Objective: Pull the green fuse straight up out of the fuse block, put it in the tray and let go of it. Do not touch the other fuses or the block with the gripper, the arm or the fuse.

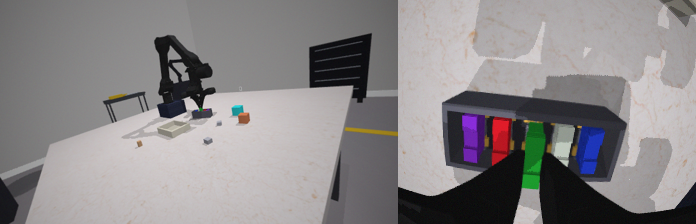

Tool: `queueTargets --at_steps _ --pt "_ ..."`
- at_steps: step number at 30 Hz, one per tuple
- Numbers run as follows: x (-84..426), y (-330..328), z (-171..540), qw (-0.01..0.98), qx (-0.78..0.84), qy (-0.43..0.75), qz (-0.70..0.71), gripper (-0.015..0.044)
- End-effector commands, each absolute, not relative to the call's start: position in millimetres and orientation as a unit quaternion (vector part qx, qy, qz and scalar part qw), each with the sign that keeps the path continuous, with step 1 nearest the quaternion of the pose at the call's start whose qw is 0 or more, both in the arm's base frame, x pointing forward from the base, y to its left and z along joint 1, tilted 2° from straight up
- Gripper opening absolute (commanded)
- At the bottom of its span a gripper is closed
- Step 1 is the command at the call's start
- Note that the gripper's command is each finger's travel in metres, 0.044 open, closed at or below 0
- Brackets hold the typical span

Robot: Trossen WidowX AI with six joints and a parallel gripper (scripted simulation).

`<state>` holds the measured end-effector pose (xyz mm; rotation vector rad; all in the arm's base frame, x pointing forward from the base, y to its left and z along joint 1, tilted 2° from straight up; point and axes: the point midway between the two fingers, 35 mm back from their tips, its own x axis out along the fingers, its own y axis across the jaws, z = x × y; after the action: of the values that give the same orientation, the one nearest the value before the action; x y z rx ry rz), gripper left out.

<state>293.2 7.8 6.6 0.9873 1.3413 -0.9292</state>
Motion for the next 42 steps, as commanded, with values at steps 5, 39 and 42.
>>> queueTargets --at_steps 5,39,42 --pt "294 8 12 0.580 0.423 0.573 -0.395 0.0000" --pt "293 8 30 0.580 0.423 0.573 -0.394 0.0000" --pt "293 8 34 0.581 0.423 0.573 -0.394 0.0000"
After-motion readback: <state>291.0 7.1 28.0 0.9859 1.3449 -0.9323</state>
